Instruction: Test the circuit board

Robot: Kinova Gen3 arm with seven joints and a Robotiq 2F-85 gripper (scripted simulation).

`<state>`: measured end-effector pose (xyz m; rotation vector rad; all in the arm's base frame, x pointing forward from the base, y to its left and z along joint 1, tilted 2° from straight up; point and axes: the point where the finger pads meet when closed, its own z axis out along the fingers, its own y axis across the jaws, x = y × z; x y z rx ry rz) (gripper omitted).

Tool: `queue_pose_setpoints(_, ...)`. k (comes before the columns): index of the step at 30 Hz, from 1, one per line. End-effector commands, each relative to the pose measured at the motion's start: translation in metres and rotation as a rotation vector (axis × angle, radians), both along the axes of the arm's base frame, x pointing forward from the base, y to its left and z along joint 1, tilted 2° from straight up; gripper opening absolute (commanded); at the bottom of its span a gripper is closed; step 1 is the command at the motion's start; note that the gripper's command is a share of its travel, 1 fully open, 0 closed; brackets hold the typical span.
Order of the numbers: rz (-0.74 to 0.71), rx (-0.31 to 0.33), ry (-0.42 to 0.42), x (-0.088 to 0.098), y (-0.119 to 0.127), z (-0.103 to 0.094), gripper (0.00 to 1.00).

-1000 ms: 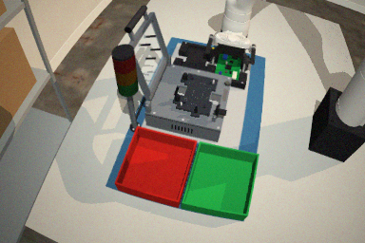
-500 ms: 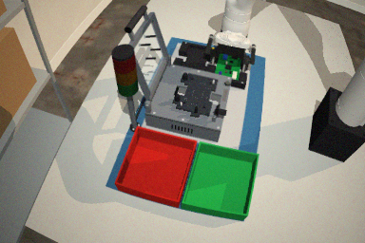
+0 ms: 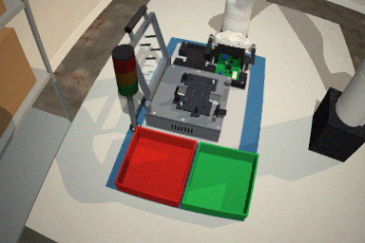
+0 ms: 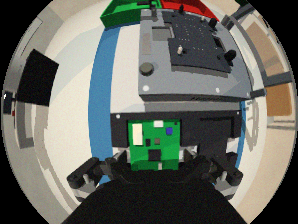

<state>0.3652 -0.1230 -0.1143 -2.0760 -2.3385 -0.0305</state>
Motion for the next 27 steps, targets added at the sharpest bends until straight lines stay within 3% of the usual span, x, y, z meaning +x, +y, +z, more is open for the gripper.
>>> queue_pose_setpoints(1,-0.003,-0.002,-0.002,0.0009,-0.0013,-0.0009,1.0)
queue_pose_setpoints(27,-0.001,-0.001,0.0,-0.0017,-0.0013,-0.001,1.0)
